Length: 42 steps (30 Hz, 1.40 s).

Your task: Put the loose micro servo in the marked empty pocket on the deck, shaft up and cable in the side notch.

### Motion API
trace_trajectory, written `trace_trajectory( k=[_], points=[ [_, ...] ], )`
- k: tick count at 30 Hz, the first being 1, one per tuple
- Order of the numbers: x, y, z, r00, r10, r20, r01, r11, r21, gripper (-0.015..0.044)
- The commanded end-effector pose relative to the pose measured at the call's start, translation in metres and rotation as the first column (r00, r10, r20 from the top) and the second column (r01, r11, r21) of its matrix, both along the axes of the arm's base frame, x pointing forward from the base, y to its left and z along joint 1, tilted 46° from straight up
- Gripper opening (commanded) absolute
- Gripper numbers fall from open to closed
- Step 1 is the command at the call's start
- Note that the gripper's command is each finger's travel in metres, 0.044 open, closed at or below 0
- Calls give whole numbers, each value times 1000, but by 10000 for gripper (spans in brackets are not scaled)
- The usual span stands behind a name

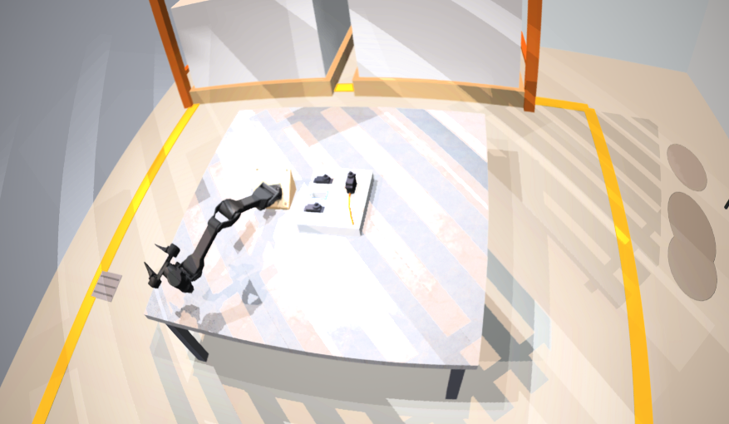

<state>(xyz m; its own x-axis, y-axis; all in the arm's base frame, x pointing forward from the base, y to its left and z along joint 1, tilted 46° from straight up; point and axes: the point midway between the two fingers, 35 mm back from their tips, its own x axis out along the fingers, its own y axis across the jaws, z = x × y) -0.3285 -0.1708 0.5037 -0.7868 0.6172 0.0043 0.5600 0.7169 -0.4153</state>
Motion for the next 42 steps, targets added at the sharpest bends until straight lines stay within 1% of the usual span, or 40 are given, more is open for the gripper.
trace_trajectory(
  k=[1,2,7,20,33,42],
  points=[
    [0,0,0,1000,1,1,-1,1000,1,426],
    [0,-1,0,1000,3,2,-3,1000,4,440],
    [3,-8,0,999,33,24,-34,999,40,440],
    [25,-53,1,970,194,149,-227,942,247,440],
    [49,-90,0,919,300,254,-384,826,413,440],
    [74,-119,-1,868,365,337,-496,681,539,440]
  ],
)
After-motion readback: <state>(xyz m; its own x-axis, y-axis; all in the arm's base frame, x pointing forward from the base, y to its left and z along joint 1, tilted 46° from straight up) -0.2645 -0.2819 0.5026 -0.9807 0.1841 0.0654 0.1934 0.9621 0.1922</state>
